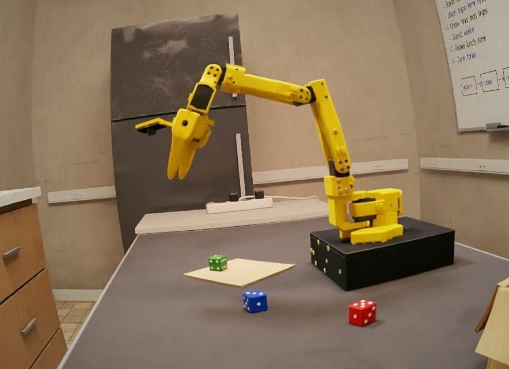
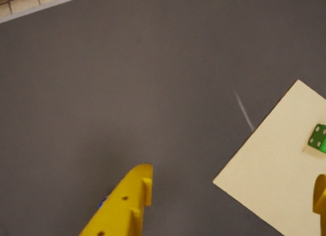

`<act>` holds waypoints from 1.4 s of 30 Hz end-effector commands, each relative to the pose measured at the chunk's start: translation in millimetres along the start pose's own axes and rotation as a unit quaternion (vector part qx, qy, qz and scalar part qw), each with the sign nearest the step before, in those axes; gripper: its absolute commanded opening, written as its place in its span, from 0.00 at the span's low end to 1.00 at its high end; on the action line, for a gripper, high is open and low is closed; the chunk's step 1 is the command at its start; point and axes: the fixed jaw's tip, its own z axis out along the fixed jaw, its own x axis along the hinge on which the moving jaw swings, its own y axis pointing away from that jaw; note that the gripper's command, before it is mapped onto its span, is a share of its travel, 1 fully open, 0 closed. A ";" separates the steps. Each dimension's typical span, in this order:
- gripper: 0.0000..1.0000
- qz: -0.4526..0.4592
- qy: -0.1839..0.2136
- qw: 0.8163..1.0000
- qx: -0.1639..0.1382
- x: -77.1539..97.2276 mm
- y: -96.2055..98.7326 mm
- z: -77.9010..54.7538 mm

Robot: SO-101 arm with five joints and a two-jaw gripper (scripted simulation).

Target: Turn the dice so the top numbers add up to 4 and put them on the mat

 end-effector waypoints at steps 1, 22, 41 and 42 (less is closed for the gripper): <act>0.31 -0.015 -0.010 1.000 -0.026 4.8 25.9 -3.2; 0.31 -0.201 0.078 0.959 -0.184 158.5 181.2 -42.3; 0.31 -0.284 0.131 0.921 -0.234 250.3 199.2 -76.4; 0.31 -0.285 0.131 0.920 -0.235 251.8 199.2 -77.0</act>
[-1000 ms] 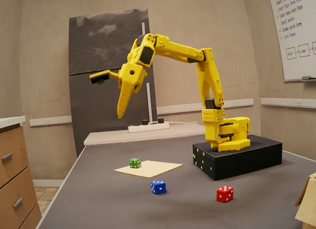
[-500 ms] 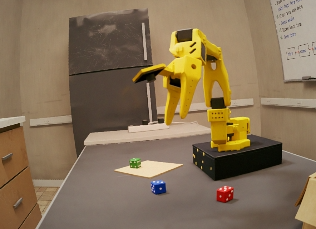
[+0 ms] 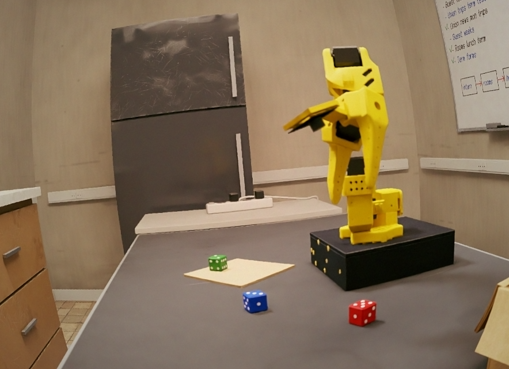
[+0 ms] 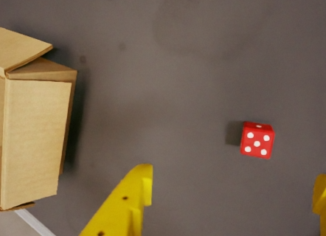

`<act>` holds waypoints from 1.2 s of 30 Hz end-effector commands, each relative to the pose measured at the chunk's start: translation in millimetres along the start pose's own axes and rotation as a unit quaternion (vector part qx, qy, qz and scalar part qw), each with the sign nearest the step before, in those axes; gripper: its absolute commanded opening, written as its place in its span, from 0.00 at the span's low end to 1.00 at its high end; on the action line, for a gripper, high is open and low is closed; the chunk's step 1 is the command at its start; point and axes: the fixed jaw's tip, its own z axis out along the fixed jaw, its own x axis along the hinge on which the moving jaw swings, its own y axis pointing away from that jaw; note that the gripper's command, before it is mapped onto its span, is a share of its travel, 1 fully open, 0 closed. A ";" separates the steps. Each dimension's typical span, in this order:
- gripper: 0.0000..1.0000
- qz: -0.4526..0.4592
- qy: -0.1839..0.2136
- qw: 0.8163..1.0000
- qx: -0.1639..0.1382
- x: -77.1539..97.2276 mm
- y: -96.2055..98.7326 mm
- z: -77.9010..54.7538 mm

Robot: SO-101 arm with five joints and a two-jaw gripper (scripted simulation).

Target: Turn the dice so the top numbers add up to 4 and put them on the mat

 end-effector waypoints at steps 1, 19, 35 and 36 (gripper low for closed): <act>0.31 -0.002 0.000 1.000 -0.011 5.9 5.6 -2.8; 0.31 -0.005 0.036 0.999 0.028 16.8 -2.9 19.0; 0.31 -0.006 0.156 0.974 0.164 58.8 -49.4 81.8; 0.31 -0.006 0.159 0.973 0.168 60.3 -51.1 83.3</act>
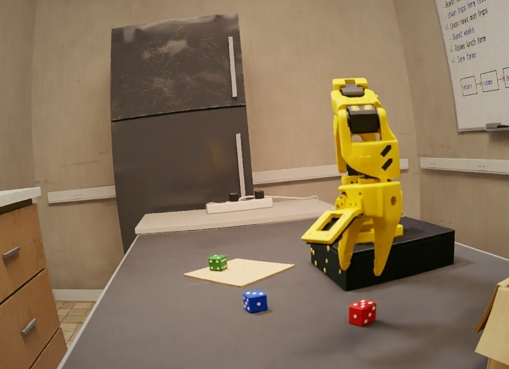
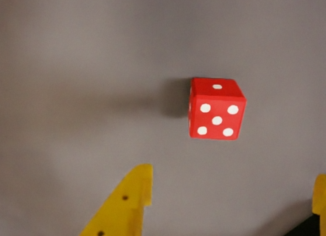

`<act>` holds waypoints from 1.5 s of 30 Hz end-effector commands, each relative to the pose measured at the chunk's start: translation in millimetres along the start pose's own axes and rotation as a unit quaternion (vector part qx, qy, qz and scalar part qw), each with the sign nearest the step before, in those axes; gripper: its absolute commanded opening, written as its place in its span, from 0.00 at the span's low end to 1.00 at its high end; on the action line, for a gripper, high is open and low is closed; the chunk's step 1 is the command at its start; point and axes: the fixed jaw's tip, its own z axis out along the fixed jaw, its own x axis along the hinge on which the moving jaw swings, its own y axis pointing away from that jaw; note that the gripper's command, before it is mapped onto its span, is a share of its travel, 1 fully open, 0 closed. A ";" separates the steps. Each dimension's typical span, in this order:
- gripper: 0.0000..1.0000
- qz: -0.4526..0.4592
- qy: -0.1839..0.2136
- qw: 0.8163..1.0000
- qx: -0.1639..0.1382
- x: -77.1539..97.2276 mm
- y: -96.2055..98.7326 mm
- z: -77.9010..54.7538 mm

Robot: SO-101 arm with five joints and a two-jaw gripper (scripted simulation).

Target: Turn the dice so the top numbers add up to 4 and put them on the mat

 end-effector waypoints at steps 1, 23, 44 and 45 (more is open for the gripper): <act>0.31 0.002 0.022 0.999 0.023 6.0 -4.2 15.1; 0.31 0.000 0.023 0.999 0.025 8.7 -2.8 18.1; 0.31 0.000 0.023 0.999 0.025 8.7 -2.8 32.6; 0.31 0.000 0.023 0.999 0.025 8.7 -2.9 34.3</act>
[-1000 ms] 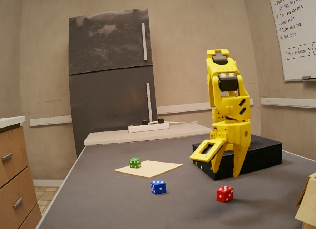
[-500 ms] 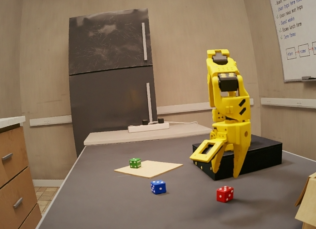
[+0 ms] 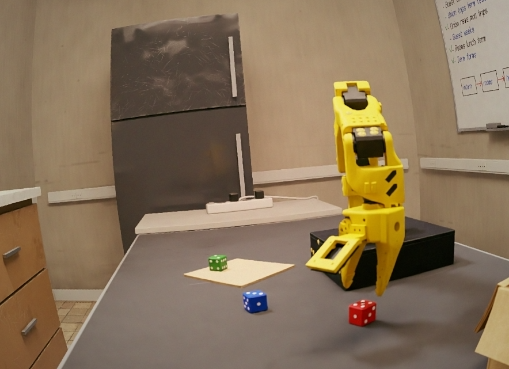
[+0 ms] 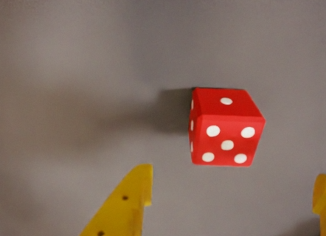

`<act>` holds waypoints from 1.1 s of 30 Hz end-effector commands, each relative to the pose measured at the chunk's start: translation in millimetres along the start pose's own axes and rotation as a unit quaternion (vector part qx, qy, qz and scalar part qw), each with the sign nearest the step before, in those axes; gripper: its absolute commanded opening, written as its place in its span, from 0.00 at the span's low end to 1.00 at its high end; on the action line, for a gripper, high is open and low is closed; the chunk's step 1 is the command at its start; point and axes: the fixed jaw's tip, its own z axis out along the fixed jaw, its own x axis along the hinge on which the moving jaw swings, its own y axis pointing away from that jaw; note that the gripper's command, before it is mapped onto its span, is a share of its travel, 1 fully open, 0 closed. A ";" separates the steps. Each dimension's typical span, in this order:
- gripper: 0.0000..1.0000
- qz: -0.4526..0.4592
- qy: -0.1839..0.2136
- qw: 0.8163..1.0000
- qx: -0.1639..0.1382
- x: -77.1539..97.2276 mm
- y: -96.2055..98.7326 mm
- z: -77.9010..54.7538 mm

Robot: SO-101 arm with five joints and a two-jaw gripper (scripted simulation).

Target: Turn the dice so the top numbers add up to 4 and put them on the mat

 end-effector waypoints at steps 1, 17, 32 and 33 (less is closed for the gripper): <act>0.31 0.002 0.008 1.000 0.008 3.7 -1.8 10.6; 0.31 0.002 0.008 1.000 0.008 4.6 -2.9 33.4; 0.31 0.002 0.008 1.000 0.008 5.0 -3.4 37.7; 0.31 0.002 0.008 1.000 0.008 5.0 -3.4 37.7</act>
